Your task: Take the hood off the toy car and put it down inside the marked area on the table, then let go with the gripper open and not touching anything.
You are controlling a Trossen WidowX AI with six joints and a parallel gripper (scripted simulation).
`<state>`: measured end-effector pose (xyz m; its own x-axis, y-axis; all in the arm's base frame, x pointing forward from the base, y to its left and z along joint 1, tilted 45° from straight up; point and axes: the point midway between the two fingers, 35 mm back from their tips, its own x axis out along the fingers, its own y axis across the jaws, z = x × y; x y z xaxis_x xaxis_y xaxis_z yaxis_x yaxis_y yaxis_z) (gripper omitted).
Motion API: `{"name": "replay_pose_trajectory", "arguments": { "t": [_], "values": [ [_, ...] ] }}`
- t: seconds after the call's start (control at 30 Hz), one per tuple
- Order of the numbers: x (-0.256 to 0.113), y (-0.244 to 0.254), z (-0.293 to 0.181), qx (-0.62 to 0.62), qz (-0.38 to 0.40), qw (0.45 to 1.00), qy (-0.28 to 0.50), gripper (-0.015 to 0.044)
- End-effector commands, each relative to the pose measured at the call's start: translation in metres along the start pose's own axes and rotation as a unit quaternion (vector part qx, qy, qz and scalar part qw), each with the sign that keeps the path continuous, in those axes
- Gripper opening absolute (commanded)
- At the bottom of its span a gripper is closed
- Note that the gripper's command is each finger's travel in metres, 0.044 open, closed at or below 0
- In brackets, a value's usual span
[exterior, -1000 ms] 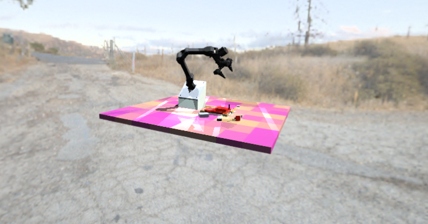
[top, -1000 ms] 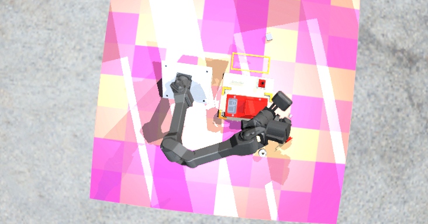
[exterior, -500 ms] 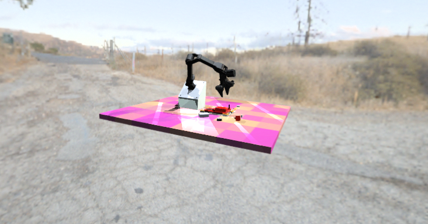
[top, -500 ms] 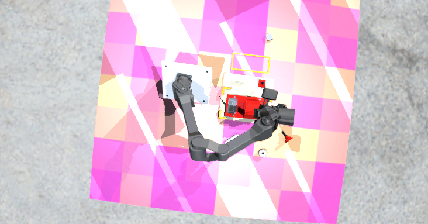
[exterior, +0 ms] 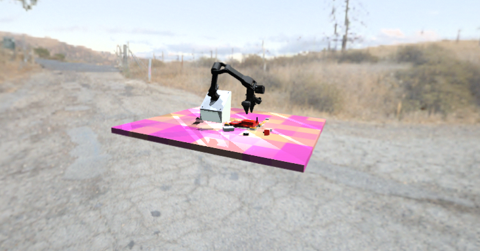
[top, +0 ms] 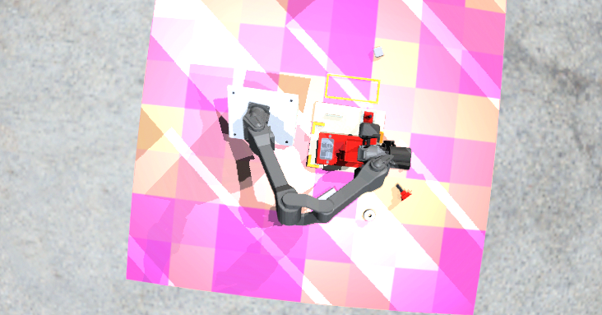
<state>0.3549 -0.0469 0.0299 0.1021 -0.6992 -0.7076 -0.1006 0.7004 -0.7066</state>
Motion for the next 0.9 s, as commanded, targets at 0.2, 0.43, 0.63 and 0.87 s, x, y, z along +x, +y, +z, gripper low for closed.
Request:
{"name": "replay_pose_trajectory", "arguments": {
  "t": [0.2, 0.43, 0.63, 0.87],
  "values": [
    [0.007, 0.000, -0.002, -0.005, -0.003, 1.000, 0.002, 0.0440],
    [0.012, 0.001, -0.002, -0.005, -0.003, 1.000, 0.002, 0.0440],
    [0.017, 0.001, -0.002, -0.005, -0.003, 1.000, 0.002, 0.0440],
    [0.021, 0.001, -0.002, -0.005, -0.003, 1.000, 0.002, 0.0440]
  ]
}}
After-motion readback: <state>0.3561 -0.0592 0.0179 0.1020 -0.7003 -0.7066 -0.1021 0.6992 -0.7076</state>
